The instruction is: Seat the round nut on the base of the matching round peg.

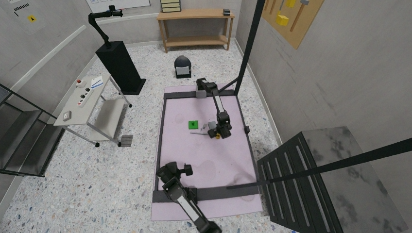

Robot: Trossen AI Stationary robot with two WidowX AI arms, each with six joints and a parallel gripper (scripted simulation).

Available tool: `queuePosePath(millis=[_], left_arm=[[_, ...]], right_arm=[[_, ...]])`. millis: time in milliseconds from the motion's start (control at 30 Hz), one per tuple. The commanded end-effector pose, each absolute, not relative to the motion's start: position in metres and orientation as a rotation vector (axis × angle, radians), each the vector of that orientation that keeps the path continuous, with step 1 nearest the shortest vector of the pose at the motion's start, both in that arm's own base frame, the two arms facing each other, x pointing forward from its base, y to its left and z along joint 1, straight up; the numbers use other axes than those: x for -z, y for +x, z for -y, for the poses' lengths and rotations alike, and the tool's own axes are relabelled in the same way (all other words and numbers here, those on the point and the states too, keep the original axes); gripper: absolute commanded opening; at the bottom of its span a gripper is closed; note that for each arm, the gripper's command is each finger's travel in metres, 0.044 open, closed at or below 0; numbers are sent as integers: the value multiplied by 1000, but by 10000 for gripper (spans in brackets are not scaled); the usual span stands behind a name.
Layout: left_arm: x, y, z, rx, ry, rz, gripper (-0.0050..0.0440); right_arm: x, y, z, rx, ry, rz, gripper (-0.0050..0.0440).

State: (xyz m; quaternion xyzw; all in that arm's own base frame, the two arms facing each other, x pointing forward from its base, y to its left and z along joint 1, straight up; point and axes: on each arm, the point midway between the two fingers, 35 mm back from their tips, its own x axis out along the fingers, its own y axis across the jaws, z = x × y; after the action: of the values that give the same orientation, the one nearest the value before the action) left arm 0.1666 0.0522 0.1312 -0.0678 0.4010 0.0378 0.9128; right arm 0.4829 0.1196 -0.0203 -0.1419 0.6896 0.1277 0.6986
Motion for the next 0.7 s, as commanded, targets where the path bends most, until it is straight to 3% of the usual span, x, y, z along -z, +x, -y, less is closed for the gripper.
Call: queuePosePath(millis=[0,667], left_arm=[[-145,181,-38,-33,-57,-802,440],[-187,198,69,334,122,-605,440]], right_arm=[[17,489,-118,-286,-288,-1525,300],[14,490,-118,-288,-282,-1520,300]])
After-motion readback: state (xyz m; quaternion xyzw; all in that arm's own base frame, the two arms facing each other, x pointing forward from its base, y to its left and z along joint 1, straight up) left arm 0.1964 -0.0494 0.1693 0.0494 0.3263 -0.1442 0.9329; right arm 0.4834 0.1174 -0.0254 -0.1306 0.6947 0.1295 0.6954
